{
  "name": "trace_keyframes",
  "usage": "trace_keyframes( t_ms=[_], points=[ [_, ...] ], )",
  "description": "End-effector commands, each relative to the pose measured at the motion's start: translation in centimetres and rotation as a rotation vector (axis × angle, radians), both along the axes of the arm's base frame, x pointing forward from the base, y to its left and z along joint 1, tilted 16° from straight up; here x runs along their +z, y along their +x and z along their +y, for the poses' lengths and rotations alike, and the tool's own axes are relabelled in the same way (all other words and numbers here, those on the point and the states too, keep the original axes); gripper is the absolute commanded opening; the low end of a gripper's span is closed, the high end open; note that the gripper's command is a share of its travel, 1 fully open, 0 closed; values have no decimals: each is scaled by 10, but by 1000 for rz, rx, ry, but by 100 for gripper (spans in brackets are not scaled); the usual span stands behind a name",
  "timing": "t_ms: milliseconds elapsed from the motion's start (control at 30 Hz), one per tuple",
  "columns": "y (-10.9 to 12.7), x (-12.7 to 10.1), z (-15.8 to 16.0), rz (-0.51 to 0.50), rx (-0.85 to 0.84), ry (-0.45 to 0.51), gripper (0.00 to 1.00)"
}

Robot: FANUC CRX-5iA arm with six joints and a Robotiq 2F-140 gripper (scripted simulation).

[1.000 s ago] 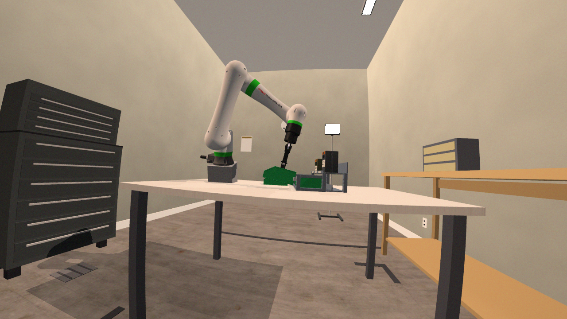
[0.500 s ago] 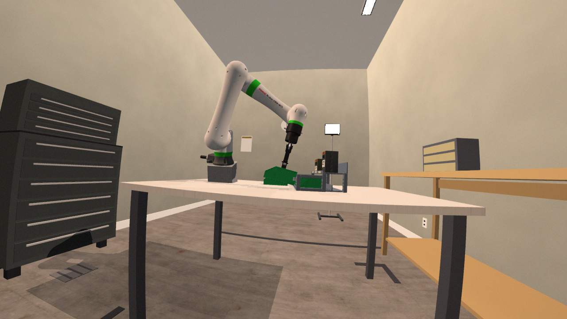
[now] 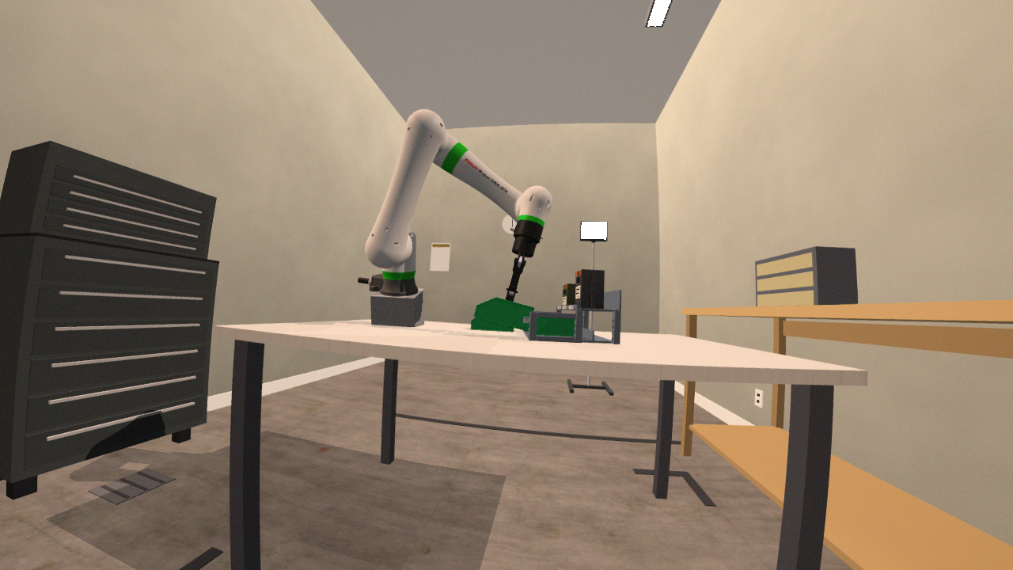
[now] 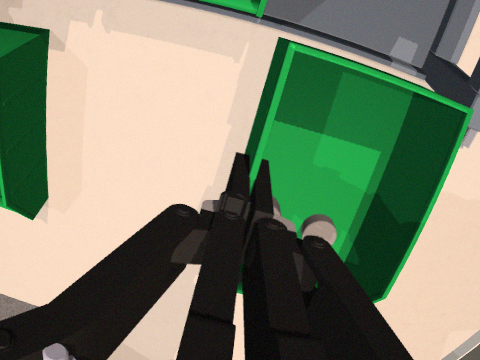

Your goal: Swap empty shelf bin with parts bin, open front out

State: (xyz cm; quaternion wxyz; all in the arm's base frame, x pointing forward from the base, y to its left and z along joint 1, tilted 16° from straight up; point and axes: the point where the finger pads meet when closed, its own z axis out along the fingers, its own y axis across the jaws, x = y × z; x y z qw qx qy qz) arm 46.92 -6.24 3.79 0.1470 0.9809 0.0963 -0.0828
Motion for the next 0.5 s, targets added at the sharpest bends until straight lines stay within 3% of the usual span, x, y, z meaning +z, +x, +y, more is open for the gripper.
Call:
trace_keyframes(
  t_ms=[0, 467],
  points=[
    [3, 1, 1, -2, 1, 0, 10],
    [15, 1, 3, -2, 1, 0, 10]
  ],
)
